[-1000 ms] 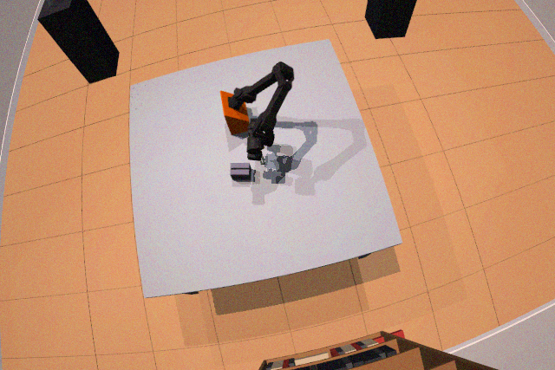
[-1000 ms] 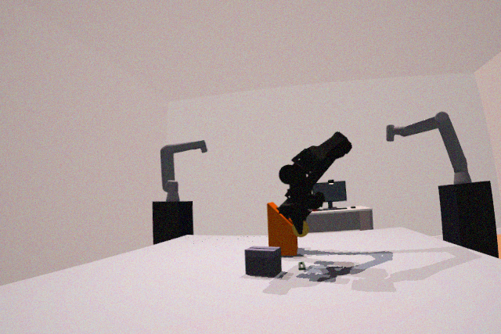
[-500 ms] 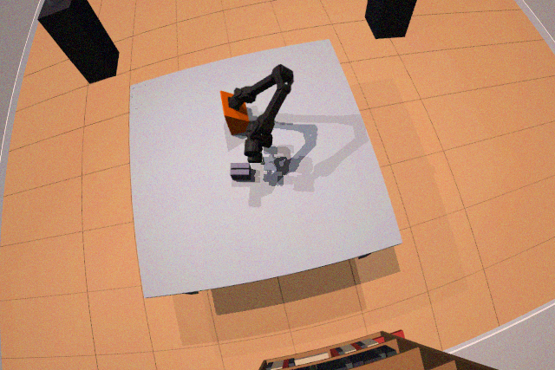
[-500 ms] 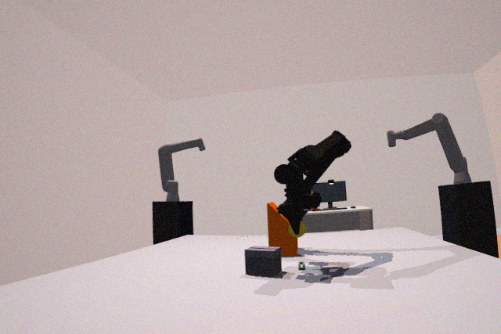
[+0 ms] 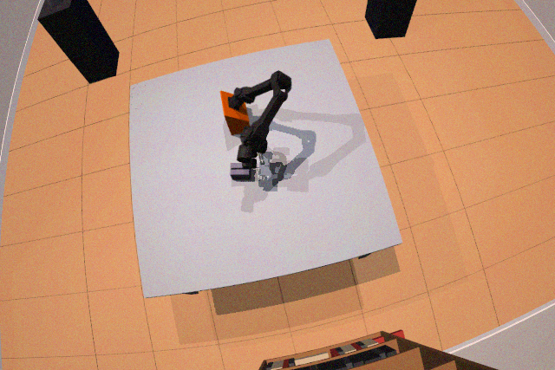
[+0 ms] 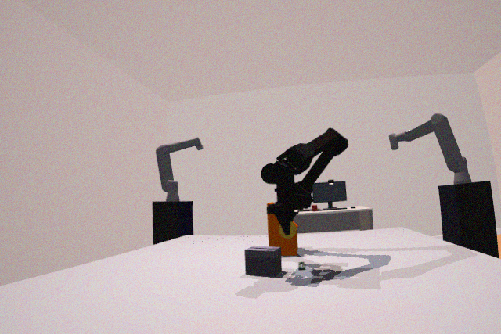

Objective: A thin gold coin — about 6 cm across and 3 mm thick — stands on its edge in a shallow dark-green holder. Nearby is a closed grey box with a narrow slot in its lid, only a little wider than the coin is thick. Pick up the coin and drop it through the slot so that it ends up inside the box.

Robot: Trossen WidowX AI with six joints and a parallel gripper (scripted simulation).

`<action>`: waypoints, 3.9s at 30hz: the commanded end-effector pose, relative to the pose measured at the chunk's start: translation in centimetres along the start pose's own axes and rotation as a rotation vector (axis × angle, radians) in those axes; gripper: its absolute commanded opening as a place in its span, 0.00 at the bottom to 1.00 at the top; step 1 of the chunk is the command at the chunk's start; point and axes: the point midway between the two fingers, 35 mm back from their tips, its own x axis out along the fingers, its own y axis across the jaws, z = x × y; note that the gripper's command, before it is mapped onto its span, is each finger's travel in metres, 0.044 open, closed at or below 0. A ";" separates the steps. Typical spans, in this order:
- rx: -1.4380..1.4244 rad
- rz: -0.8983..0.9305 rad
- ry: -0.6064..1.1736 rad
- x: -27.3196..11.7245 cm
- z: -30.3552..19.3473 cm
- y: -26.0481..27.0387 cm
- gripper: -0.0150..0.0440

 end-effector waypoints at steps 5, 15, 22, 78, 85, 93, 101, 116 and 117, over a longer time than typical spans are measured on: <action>0.003 0.001 0.008 0.0 -1.4 -1.2 0.25; -0.001 0.001 0.006 0.0 -3.2 -2.9 0.25; -0.003 0.001 0.004 0.1 -4.7 -4.0 0.25; -0.003 -0.001 -0.004 1.5 -6.2 -5.0 0.25; -0.003 -0.001 -0.004 2.0 -6.2 -5.0 0.25; -0.006 -0.002 0.000 2.0 -6.3 -5.0 0.43; -0.006 -0.002 0.000 2.0 -6.3 -5.0 0.53; 0.000 0.003 -0.005 -4.0 -6.2 -4.6 1.00; 0.000 0.003 -0.005 -4.0 -6.2 -4.6 1.00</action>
